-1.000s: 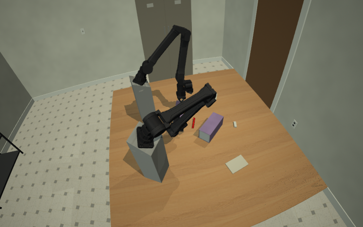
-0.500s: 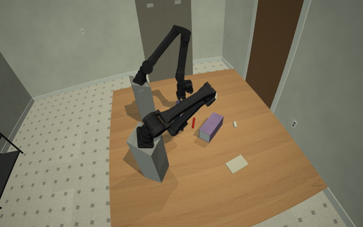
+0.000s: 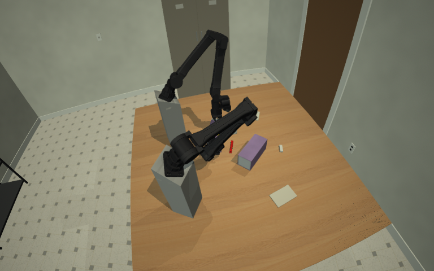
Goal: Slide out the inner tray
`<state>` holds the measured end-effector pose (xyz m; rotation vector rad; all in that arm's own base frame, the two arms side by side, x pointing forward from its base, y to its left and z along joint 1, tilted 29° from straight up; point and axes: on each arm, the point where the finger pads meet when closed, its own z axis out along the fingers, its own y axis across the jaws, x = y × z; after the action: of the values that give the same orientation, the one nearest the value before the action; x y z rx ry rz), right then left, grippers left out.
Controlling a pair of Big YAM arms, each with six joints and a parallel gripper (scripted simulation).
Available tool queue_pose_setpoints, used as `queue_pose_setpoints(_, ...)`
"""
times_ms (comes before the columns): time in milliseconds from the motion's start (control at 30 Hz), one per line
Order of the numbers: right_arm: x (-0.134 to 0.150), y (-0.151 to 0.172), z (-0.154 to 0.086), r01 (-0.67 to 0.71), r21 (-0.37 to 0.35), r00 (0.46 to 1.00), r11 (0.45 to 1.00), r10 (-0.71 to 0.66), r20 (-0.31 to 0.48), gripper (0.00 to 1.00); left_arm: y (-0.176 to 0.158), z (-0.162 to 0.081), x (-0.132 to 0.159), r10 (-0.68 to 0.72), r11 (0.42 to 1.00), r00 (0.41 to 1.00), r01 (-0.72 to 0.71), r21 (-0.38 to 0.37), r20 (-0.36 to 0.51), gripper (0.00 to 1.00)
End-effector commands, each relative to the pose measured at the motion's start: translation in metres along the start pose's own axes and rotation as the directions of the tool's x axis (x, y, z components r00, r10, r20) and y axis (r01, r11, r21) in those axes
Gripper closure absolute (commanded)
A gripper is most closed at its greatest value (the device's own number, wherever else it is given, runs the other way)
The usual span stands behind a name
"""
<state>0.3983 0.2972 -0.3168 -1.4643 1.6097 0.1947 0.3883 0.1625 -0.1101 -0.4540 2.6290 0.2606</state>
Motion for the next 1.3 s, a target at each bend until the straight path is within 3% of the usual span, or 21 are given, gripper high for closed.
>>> queue_pose_setpoints(0, -0.037, -0.018, 0.018, 0.026, 0.021, 0.997, 0.999, -0.027, 0.067, 1.0, 0.0, 0.014, 0.013, 0.0, 1.0, 0.999, 0.0, 0.001, -0.039, 1.0)
queue_pose_setpoints(233, -0.038, -0.017, 0.022, 0.022, 0.015, 0.998, 1.0, -0.023, 0.062, 1.0, -0.001, 0.014, 0.013, 0.001, 1.0, 0.999, -0.001, 0.002, -0.038, 1.0)
queue_pose_setpoints(300, -0.046, -0.025, 0.021, 0.046, 0.047, 0.995, 0.998, -0.05, 0.092, 1.0, -0.001, 0.014, 0.013, 0.001, 1.0, 0.999, -0.001, 0.002, -0.038, 1.0)
queue_pose_setpoints(333, -0.01, -0.011, 0.007, 0.048, 0.046, 0.997, 0.998, -0.05, 0.058, 1.0, -0.001, 0.014, 0.013, 0.001, 1.0, 0.999, -0.001, 0.002, -0.038, 1.0)
queue_pose_setpoints(367, -0.034, -0.014, 0.004, 0.051, 0.032, 0.996, 0.998, -0.053, 0.075, 1.0, -0.001, 0.014, 0.013, 0.001, 1.0, 0.999, -0.001, 0.002, -0.038, 1.0)
queue_pose_setpoints(600, -0.021, -0.016, -0.016, 0.042, 0.041, 0.997, 0.998, -0.045, 0.06, 1.0, -0.001, 0.014, 0.013, 0.001, 1.0, 0.999, -0.001, 0.002, -0.038, 1.0)
queue_pose_setpoints(1267, -0.021, -0.016, -0.052, 0.049, 0.045, 0.996, 0.998, -0.052, 0.074, 1.0, -0.001, 0.014, 0.013, 0.001, 1.0, 0.999, -0.001, 0.003, -0.037, 1.0)
